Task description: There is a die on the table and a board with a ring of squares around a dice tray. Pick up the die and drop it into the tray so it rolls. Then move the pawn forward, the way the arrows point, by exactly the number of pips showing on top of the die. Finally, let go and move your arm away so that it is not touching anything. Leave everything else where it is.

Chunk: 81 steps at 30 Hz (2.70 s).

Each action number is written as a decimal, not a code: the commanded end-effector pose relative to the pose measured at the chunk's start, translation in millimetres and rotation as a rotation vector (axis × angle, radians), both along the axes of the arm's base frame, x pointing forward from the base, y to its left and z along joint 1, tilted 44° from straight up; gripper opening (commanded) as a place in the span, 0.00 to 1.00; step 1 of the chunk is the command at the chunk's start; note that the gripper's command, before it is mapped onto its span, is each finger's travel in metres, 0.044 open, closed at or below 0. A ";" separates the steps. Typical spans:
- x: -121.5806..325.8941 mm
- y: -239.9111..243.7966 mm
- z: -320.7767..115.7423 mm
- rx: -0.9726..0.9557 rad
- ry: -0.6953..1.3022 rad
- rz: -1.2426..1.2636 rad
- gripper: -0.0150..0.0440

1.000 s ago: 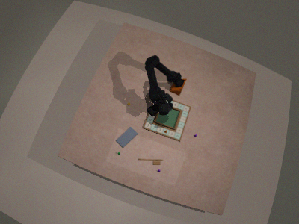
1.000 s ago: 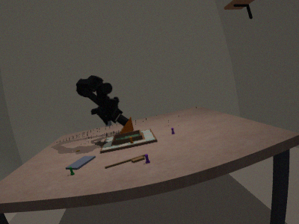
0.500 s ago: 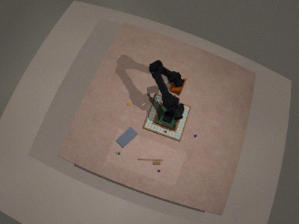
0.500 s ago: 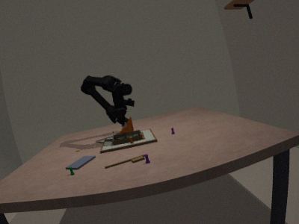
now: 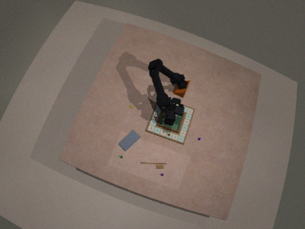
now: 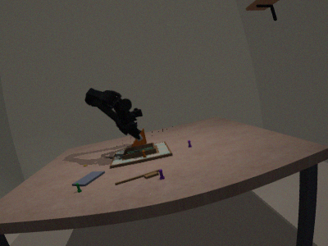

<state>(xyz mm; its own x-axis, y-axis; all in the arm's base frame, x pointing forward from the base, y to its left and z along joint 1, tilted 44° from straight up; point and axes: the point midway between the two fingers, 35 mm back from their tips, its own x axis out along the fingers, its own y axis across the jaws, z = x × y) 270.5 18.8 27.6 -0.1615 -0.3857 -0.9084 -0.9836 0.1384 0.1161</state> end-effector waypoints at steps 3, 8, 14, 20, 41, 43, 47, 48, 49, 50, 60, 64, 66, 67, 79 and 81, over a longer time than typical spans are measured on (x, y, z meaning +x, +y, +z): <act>-2.7 0.1 -2.8 0.194 -0.016 -0.009 0.25; -2.5 -0.3 -3.2 0.358 -0.063 -0.002 0.25; -1.6 -1.2 -1.9 0.496 -0.128 0.020 0.25; 8.3 3.1 32.7 0.496 -0.129 0.021 0.25; 8.9 2.6 39.2 0.490 -0.133 0.023 0.43; 8.9 2.6 39.2 0.490 -0.133 0.023 0.52; 10.2 8.7 45.5 0.492 -0.132 0.023 0.70; 11.3 16.3 53.4 0.494 -0.131 0.022 0.74; 12.0 24.1 61.5 0.496 -0.129 0.021 0.79; 12.1 28.7 66.3 0.498 -0.128 0.020 0.83; 3.9 17.6 25.8 -0.086 -0.002 0.018 1.00; 8.7 17.3 19.3 -0.344 -0.037 0.088 1.00; 8.7 17.3 19.3 -0.344 -0.037 0.088 1.00; 2.7 18.8 15.6 -0.259 0.001 0.074 1.00; 97.3 7.6 -8.4 -0.424 -0.568 -0.762 0.59; 113.7 4.0 -15.1 -0.445 -0.682 -0.918 0.59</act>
<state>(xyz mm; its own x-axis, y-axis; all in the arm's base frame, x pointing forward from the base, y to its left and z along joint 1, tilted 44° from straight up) 340.3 31.4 25.7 -0.1060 -0.6459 -0.7561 -0.7348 0.5632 -0.3781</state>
